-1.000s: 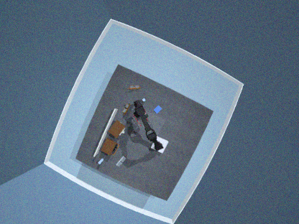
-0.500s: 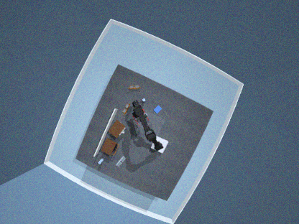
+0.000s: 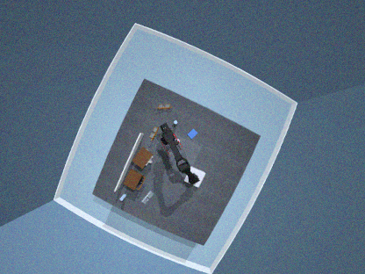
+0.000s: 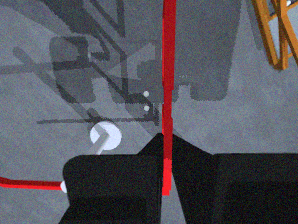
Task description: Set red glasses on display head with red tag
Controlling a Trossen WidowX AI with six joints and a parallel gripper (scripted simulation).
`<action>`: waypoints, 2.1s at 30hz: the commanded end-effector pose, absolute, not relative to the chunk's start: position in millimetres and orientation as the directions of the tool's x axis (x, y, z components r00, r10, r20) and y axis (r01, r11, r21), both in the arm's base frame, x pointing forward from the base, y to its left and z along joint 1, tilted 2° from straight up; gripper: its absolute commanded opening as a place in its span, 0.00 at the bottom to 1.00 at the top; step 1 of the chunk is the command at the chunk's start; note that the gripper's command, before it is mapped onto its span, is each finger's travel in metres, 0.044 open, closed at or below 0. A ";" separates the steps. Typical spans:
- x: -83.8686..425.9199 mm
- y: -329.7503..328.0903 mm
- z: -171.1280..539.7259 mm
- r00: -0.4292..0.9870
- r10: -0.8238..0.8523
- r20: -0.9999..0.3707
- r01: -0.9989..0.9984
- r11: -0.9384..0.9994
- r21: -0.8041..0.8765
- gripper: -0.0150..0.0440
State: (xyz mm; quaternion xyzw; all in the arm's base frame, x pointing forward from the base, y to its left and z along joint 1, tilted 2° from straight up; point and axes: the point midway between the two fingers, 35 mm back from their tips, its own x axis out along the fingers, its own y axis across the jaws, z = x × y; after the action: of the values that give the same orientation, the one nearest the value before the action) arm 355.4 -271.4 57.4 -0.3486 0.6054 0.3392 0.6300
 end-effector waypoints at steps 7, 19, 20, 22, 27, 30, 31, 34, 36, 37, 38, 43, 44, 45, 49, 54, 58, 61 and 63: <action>354.7 -272.2 57.1 0.038 0.010 -0.999 -0.848 0.529 -0.027 0.25; 353.4 -274.3 57.0 0.038 0.010 -0.999 -0.848 0.529 -0.027 0.25; 352.9 -275.1 57.0 0.038 0.010 -0.999 -0.848 0.529 -0.027 0.25; 351.8 -276.7 57.0 0.038 0.010 -0.999 -0.848 0.529 -0.027 0.25; 350.7 -279.1 61.0 0.038 0.010 -0.999 -0.848 0.529 -0.027 0.25; 350.6 -280.3 70.6 0.038 0.009 -0.999 -0.848 0.529 -0.027 0.25; 350.4 -280.8 74.9 0.038 0.009 -0.999 -0.848 0.529 -0.027 0.25; 349.6 -281.9 88.2 0.038 0.009 -0.999 -0.848 0.529 -0.027 0.25; 348.7 -282.4 97.0 0.038 0.009 -0.999 -0.848 0.529 -0.027 0.25; 348.2 -282.6 101.5 0.038 0.009 -0.999 -0.848 0.529 -0.027 0.25; 347.6 -282.8 105.9 0.038 0.009 -0.999 -0.848 0.529 -0.027 0.25; 345.9 -282.9 116.7 0.038 0.009 -0.999 -0.848 0.529 -0.027 0.25; 346.2 -281.9 116.9 0.038 0.009 -0.999 -0.848 0.529 -0.027 0.25; 346.7 -280.1 117.3 0.038 0.009 -0.999 -0.848 0.529 -0.027 0.25; 350.5 -263.6 120.3 0.038 0.011 -0.999 -0.848 0.529 -0.027 0.25; 354.8 -235.0 124.9 0.038 0.013 -0.999 -0.848 0.529 -0.026 0.25; 356.2 -212.2 127.9 0.039 0.015 -0.999 -0.848 0.529 -0.025 0.25; 356.2 -195.2 129.7 0.039 0.016 -0.999 -0.848 0.529 -0.024 0.25; 355.6 -184.0 130.7 0.039 0.017 -0.999 -0.848 0.529 -0.024 0.25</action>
State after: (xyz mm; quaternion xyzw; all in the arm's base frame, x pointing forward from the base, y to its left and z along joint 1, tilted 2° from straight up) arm 356.3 -203.6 129.8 -0.3475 0.6043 0.3405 0.6309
